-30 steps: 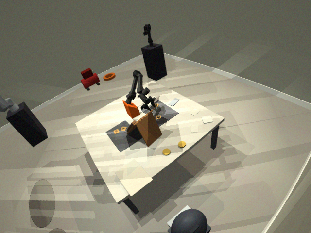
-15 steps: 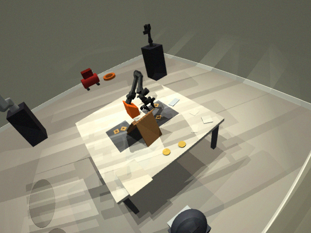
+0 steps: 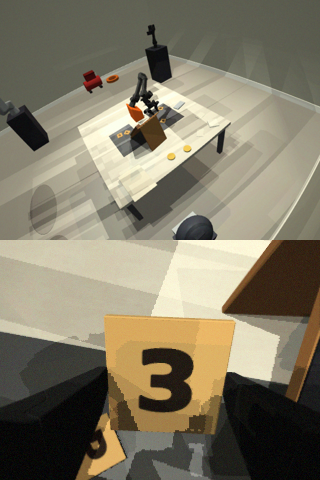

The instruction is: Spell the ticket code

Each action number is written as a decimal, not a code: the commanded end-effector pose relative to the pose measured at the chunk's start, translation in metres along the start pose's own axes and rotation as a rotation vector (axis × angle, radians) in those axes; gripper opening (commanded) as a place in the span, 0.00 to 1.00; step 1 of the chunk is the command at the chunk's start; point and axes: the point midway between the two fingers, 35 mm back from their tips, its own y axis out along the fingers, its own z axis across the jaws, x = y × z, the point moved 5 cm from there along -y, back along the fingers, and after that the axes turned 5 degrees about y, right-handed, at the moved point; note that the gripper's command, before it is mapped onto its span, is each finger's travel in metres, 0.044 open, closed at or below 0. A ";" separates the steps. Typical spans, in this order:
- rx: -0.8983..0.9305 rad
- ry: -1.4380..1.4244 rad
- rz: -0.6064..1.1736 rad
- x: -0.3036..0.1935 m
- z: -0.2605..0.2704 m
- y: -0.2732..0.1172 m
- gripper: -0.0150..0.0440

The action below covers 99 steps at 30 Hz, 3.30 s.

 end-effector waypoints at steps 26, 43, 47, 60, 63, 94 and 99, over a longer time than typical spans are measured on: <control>0.000 -0.001 0.006 0.000 -0.015 0.000 0.25; 0.000 -0.001 0.006 0.001 -0.024 0.000 0.25; 0.000 -0.001 0.006 0.001 -0.026 0.000 0.25; 0.000 -0.001 0.006 0.002 -0.032 0.000 0.25; 0.000 -0.001 0.006 0.002 -0.034 0.000 0.25; -0.001 -0.002 0.006 0.004 -0.049 0.000 0.25; -0.001 -0.002 0.006 0.004 -0.052 0.000 0.25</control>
